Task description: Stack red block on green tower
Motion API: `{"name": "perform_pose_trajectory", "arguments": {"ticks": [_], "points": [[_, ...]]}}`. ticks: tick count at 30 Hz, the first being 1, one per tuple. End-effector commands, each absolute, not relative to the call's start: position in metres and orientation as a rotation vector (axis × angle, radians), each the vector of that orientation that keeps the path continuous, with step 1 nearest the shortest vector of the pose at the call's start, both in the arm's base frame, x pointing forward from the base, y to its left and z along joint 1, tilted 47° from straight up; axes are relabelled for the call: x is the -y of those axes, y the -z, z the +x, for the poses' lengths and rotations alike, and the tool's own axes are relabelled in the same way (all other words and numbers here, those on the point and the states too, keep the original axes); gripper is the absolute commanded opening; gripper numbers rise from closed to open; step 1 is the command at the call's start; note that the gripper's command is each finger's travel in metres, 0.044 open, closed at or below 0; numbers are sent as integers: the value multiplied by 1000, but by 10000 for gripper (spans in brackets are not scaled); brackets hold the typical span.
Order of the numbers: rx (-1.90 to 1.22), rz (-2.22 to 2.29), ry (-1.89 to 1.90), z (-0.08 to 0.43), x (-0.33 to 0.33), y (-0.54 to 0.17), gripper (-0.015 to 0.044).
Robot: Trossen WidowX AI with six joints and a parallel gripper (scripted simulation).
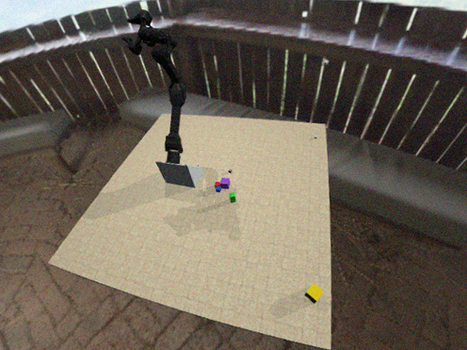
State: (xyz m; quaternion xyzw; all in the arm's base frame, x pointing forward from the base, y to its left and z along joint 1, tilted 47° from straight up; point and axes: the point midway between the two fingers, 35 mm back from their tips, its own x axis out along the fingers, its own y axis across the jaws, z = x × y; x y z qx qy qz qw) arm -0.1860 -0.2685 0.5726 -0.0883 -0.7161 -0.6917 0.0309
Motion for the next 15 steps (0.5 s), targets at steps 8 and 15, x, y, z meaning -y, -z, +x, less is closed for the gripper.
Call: {"name": "perform_pose_trajectory", "arguments": {"ticks": [8,15], "points": [[1666,-204,2242,-146,348,-557,440],[1018,-118,2248,-88,435,-506,440]]}}
